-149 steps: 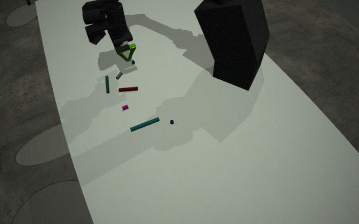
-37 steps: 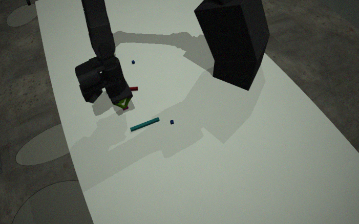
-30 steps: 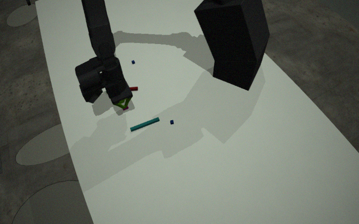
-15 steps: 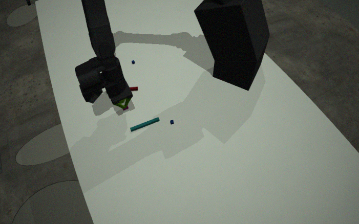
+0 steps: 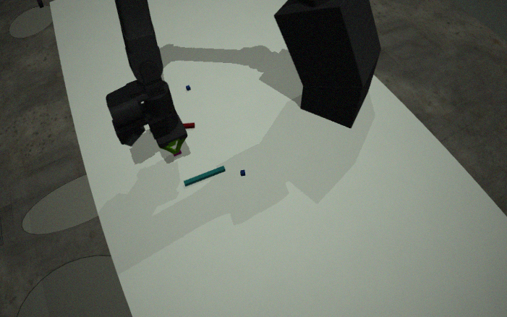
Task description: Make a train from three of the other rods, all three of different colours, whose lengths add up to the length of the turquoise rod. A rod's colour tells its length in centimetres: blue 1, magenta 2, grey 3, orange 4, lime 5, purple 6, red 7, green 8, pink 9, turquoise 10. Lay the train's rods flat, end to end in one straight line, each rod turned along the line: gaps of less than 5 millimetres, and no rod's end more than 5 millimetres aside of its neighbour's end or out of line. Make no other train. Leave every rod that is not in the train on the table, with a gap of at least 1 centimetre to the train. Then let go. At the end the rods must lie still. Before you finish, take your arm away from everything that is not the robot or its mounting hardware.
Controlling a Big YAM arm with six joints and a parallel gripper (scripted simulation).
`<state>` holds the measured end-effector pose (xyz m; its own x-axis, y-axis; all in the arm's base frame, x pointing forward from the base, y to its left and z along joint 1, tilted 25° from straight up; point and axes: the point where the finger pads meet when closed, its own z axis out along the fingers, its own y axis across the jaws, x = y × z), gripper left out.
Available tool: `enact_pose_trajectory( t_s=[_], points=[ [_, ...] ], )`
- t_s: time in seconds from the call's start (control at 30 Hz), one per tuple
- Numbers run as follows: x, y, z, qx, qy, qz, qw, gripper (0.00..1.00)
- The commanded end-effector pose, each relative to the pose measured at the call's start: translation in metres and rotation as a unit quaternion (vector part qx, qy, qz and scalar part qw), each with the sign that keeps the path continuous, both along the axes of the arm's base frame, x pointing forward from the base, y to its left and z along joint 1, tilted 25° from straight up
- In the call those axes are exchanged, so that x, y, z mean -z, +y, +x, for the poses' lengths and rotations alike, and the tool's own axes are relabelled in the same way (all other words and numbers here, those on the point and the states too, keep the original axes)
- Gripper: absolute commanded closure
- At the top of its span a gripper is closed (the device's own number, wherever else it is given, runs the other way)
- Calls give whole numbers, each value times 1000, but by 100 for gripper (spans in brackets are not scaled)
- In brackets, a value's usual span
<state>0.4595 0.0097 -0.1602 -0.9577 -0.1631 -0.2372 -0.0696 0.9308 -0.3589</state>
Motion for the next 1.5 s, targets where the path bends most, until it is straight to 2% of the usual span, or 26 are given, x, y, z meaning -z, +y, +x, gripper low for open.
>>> enact_pose_trajectory(
  t_s=[0.0,0.4,1.47],
  points=[
    [3,-4,6,2,-6,2,1000,77],
    [6,-6,-5,2,0,1,1000,77],
    [5,-5,-2,2,-3,2,1000,77]
  ],
)
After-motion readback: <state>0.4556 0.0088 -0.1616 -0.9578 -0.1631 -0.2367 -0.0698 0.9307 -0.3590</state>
